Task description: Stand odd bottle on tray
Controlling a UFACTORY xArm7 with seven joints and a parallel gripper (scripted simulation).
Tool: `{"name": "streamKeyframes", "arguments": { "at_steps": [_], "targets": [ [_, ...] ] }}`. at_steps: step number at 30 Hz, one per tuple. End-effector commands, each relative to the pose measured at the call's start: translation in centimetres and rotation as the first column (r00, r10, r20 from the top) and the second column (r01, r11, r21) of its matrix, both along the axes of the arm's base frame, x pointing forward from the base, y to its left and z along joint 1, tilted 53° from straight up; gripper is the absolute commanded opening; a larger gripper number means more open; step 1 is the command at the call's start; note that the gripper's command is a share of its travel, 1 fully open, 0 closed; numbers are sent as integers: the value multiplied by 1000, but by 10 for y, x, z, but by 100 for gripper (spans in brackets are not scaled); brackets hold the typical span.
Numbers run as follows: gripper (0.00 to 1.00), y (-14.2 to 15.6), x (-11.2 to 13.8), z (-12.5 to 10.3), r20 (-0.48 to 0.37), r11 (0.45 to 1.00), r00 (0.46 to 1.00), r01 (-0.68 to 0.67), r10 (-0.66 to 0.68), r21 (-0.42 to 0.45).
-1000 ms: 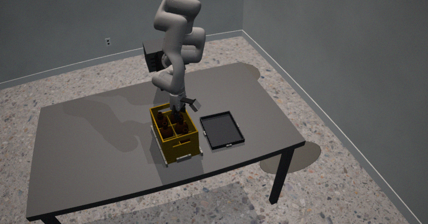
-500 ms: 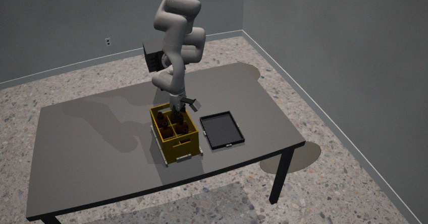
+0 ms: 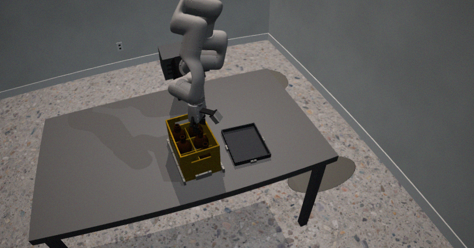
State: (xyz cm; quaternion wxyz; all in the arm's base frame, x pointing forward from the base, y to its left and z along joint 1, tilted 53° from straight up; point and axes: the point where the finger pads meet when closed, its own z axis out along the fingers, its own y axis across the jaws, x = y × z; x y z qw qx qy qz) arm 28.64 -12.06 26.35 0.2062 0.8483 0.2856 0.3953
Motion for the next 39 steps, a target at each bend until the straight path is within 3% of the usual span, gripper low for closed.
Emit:
{"name": "streamKeyframes", "arguments": {
  "at_steps": [1,39],
  "targets": [
    [65,0,0,1,2,1000,1000,1,-1,-1],
    [65,-3,19,-14,2,1000,1000,1,-1,-1]
  ]
}}
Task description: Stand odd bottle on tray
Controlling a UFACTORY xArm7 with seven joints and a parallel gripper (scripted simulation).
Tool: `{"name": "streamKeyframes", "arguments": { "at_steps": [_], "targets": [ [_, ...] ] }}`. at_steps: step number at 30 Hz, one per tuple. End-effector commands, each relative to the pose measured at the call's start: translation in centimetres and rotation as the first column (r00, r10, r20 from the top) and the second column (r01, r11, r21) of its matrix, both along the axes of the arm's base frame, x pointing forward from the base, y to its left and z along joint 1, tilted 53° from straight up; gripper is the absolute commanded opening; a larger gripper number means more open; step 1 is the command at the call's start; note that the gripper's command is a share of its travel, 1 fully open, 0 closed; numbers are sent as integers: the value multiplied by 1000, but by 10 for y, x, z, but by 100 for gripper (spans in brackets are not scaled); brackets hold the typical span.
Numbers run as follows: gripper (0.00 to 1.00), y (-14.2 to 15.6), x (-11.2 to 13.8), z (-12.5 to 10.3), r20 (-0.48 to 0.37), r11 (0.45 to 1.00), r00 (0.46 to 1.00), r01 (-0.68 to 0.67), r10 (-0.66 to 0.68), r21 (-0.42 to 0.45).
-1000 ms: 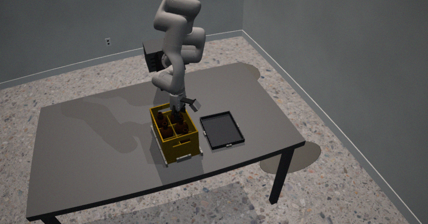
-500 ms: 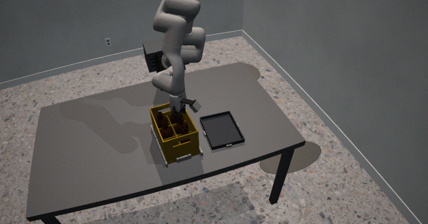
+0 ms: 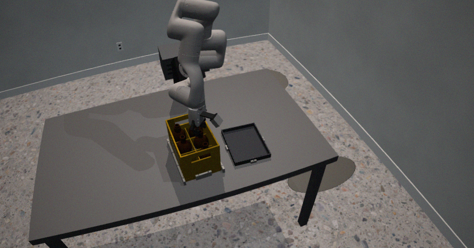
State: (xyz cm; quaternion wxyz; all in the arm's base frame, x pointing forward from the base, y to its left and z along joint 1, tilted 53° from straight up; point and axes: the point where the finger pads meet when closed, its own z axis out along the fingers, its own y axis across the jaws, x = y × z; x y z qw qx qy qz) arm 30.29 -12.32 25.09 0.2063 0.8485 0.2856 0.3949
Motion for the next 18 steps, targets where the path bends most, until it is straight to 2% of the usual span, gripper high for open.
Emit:
{"name": "streamKeyframes", "arguments": {
  "at_steps": [1,18],
  "targets": [
    [65,-1,3,-1,2,1000,1000,0,0,0],
    [65,-3,14,-10,2,1000,1000,0,0,0]
  ]
}}
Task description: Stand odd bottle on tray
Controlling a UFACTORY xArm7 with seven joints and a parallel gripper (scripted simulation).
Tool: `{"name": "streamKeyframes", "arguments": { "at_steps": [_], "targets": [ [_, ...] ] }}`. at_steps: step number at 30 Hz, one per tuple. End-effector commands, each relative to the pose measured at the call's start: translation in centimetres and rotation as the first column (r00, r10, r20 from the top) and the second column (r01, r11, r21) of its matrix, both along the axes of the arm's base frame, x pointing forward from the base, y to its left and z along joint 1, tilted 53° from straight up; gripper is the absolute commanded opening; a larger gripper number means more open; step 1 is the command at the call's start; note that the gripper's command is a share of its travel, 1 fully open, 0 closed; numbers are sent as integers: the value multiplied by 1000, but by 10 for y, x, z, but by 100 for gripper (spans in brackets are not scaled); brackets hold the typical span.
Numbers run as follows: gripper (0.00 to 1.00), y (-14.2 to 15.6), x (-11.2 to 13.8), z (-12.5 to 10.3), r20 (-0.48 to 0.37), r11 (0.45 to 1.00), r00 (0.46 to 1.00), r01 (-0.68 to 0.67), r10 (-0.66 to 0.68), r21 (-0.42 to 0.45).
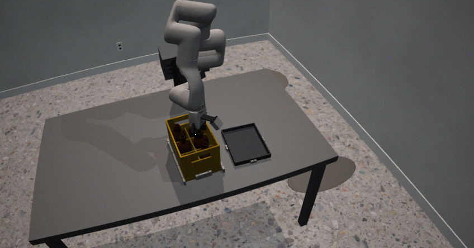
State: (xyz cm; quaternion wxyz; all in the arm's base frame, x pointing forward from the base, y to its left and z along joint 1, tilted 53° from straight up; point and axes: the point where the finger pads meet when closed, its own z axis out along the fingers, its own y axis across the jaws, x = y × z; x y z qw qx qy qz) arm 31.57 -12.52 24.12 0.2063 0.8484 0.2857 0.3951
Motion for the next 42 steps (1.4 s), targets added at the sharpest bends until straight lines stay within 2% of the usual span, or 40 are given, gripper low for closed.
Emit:
{"name": "streamKeyframes", "arguments": {
  "at_steps": [1,26,27,42],
  "targets": [
    [65,-1,1,0,2,1000,1000,0,0,0],
    [65,-1,4,-2,2,1000,1000,0,0,0],
    [0,-1,4,-2,2,1000,1000,0,0,0],
    [0,-1,4,-2,2,1000,1000,0,0,0]
  ]
}}
